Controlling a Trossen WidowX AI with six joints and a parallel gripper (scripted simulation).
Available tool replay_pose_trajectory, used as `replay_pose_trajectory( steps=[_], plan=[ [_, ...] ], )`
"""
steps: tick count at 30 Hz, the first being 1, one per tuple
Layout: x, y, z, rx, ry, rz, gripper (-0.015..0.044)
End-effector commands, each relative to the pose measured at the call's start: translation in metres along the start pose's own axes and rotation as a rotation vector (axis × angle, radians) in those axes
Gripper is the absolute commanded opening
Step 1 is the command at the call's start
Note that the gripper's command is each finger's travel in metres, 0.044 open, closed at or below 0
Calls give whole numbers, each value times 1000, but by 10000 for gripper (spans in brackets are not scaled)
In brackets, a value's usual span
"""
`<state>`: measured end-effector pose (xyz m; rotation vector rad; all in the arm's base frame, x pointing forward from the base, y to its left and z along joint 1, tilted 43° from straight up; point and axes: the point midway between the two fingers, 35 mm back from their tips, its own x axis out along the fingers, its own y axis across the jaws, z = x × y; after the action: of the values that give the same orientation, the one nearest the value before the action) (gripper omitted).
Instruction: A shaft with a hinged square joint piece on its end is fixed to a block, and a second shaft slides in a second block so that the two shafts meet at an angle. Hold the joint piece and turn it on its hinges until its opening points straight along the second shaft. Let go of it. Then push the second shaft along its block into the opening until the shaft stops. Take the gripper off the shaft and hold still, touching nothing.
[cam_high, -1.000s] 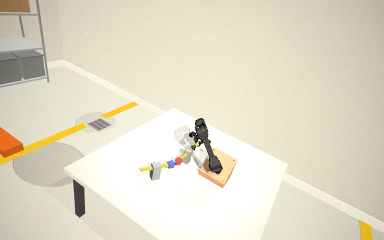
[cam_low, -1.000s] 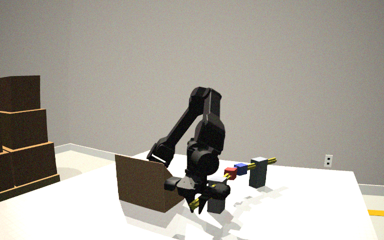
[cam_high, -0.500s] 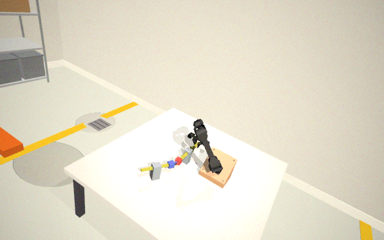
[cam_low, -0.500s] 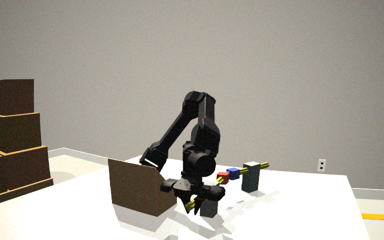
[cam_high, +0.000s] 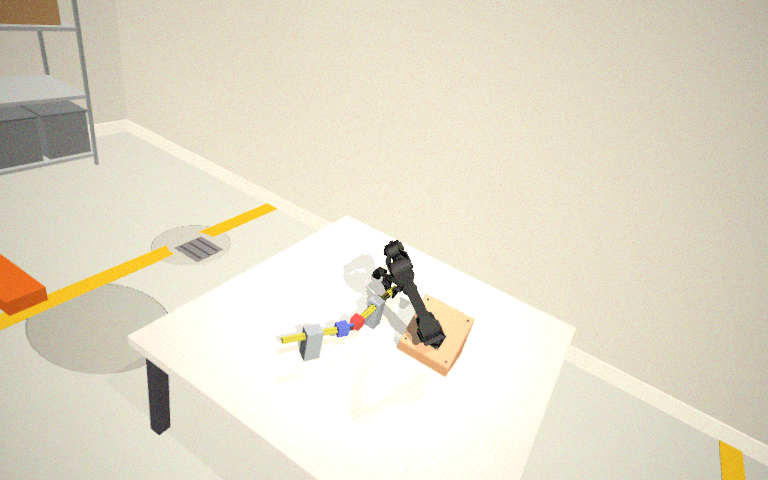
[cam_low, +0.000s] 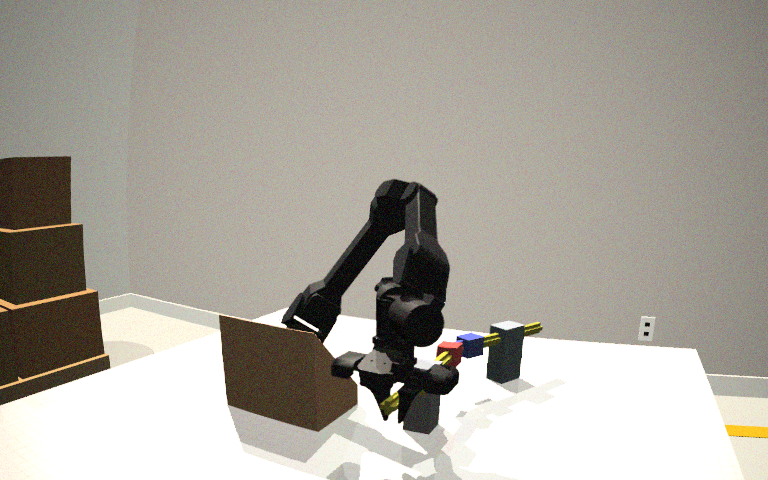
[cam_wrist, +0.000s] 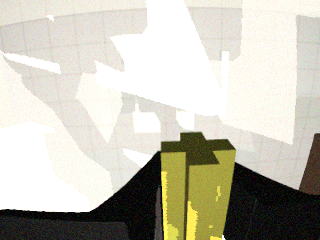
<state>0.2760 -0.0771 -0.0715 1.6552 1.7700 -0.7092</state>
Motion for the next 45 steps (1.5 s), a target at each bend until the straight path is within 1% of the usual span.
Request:
replay_pose_trajectory(
  steps=[1,13,15,16,21,35,45],
  plan=[
    [0,0,-7,2,0,2,0],
    [0,0,-4,0,0,0,0],
    [0,0,-4,0,0,0,53],
    [0,0,-4,0,0,0,67],
    [0,0,-4,0,0,0,67],
    [0,0,-4,0,0,0,434],
    [0,0,-4,0,0,0,440]
  ],
)
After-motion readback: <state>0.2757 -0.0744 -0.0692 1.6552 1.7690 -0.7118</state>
